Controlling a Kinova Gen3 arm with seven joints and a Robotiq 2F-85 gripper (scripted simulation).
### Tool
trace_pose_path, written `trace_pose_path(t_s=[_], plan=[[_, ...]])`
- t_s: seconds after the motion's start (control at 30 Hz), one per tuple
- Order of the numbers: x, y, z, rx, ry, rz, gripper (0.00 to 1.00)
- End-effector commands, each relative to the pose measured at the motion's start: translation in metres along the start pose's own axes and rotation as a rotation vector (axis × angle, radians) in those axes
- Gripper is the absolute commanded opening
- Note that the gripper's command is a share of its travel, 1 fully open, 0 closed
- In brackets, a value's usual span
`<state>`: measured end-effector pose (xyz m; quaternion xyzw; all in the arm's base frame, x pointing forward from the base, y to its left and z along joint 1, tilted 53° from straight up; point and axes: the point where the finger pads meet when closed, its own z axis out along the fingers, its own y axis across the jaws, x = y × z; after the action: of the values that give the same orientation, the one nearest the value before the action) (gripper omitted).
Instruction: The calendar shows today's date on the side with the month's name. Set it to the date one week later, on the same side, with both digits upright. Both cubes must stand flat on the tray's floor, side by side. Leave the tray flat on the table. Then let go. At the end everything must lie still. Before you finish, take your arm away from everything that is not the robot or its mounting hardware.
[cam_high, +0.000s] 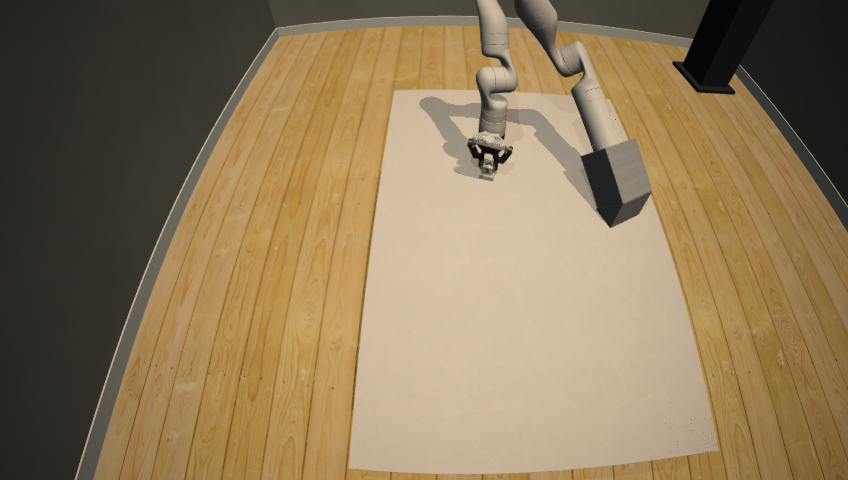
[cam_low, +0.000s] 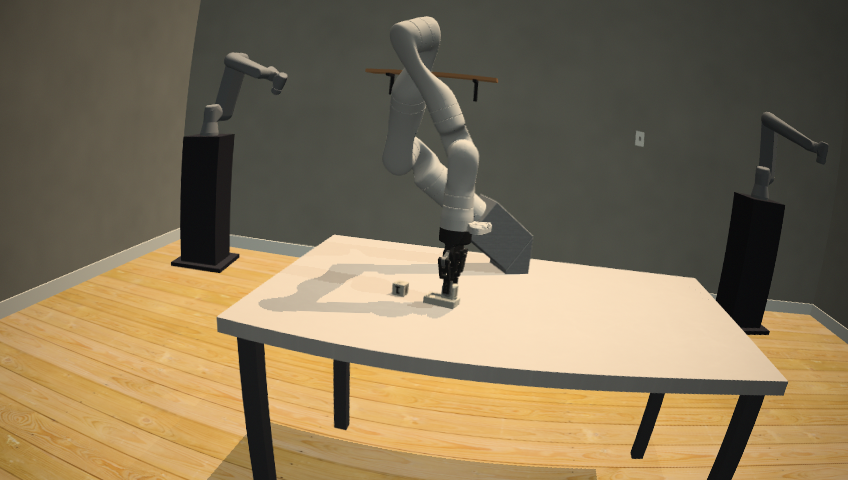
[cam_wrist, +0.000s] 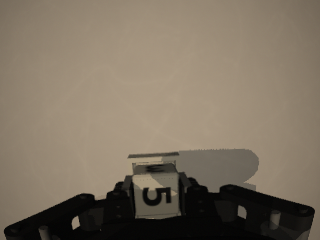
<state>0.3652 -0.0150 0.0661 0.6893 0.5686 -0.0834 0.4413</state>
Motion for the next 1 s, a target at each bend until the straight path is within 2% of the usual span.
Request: trace_pose_path(t_s=[0.0,0.97], plan=[[0.0001,0.0000,0.0007,0.000,0.000,-0.001,0.28],[0.0001,0.0000,0.0088,0.000,0.000,-0.001,0.28]])
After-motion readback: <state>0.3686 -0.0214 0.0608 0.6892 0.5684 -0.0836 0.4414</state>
